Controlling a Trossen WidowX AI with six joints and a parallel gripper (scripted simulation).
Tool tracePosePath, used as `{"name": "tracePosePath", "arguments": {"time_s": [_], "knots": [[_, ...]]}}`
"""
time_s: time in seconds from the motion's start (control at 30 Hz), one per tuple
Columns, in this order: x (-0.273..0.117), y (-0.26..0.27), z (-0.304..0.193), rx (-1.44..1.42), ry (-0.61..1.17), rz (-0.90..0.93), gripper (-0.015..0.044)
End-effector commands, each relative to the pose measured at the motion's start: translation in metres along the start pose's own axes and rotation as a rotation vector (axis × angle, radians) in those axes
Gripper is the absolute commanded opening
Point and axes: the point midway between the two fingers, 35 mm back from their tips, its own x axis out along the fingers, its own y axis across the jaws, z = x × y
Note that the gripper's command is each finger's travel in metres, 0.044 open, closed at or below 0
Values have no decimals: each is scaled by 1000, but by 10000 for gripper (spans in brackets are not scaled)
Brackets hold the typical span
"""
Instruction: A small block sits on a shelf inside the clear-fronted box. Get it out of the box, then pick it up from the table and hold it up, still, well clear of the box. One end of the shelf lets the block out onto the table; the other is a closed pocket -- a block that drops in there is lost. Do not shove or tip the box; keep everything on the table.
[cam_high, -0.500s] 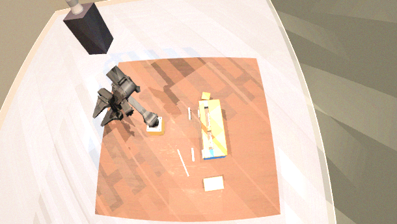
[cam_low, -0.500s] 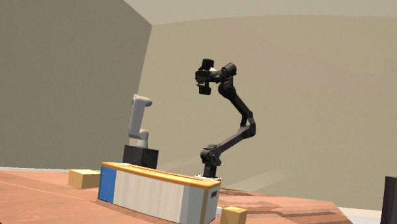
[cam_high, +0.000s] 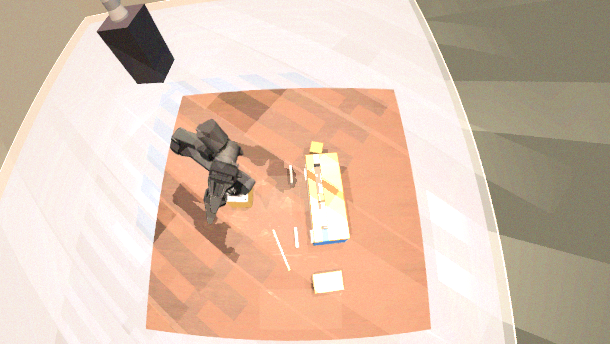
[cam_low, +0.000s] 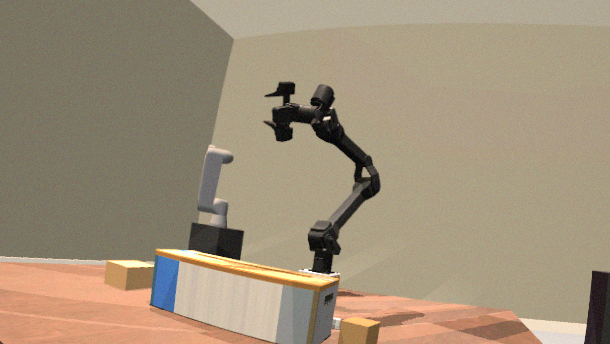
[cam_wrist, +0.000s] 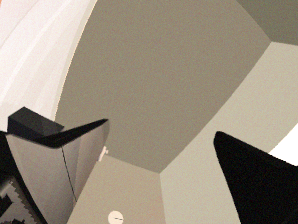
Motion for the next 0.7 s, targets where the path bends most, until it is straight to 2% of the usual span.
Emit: {"name": "tracePosePath", "arguments": {"time_s": [0.0,0.17,0.3,0.5,0.67], "knots": [[-1,-5,55,-54,-164,-34,400],[-13,1,129,-143,-375,-31,400],[-37,16,195,-232,-576,-6,400],[-91,55,276,-378,-860,78,400],[-146,100,323,-519,-1068,191,400]]}}
